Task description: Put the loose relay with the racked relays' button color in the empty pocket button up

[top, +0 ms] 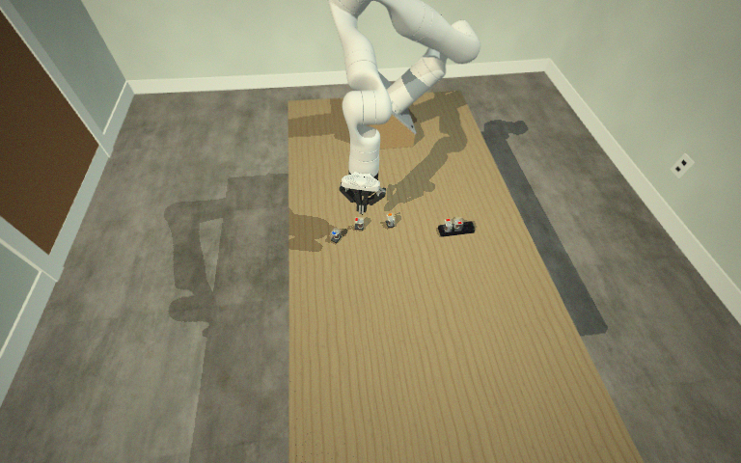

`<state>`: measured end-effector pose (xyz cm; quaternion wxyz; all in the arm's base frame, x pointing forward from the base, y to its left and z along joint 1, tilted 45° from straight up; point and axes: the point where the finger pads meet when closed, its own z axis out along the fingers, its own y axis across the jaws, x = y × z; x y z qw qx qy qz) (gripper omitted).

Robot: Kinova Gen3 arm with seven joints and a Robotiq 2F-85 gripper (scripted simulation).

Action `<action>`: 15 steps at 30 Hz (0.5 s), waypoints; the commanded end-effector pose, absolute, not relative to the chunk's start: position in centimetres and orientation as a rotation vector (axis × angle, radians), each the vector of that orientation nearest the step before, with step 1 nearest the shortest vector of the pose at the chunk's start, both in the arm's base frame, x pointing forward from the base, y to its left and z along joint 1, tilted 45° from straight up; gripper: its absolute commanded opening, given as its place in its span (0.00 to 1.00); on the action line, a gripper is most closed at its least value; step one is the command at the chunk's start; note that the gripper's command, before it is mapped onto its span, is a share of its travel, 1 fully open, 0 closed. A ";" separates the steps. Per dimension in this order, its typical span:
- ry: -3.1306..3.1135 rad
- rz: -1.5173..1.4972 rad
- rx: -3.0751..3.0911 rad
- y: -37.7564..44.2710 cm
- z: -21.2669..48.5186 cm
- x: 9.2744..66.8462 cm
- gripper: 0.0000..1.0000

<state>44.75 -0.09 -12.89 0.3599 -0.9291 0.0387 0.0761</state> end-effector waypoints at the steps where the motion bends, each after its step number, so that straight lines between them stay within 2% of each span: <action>1: 0.048 0.187 -2.384 -1.5 -14.6 43.8 0.00; 15: -0.148 0.134 -2.362 -3.8 -18.2 41.5 0.00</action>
